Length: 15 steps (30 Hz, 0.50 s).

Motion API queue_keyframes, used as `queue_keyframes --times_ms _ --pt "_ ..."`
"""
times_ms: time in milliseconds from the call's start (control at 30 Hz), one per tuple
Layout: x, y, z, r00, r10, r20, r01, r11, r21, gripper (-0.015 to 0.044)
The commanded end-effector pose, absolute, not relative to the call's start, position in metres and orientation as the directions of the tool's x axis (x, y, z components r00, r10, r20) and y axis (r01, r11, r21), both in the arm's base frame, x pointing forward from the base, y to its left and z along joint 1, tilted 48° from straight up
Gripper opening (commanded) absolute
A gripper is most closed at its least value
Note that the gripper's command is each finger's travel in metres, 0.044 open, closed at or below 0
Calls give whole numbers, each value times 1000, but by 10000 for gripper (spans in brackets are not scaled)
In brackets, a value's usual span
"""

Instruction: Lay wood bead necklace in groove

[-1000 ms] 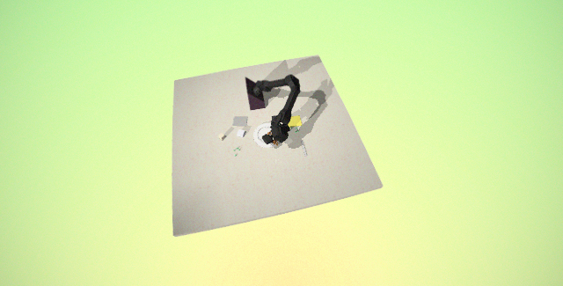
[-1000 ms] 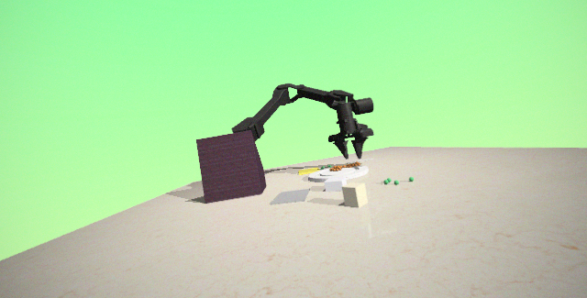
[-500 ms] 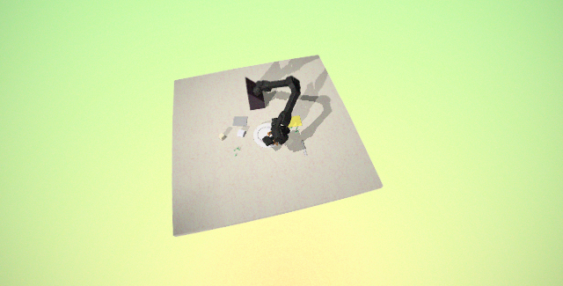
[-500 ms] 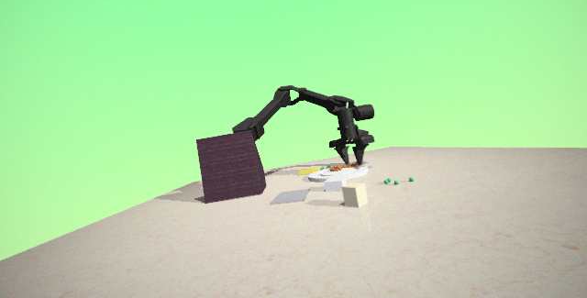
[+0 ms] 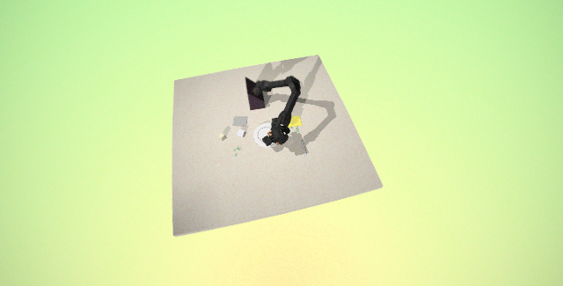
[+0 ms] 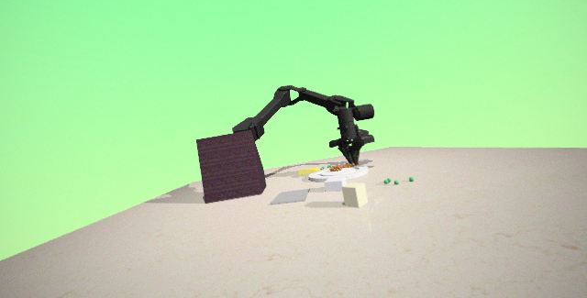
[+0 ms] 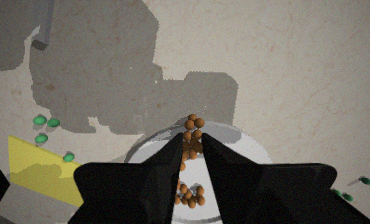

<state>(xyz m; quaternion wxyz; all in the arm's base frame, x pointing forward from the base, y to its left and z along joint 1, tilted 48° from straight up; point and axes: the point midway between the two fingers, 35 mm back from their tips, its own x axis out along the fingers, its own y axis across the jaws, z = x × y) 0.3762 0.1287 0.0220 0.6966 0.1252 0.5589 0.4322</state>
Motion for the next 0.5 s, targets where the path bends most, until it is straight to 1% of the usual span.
queue_keyframes --times_ms 0,200,467 --pt "376 129 22 2 742 -670 -463 595 657 40" --pt "376 129 22 2 742 -670 -463 595 657 0" --pt "376 129 22 2 742 -670 -463 595 657 0"
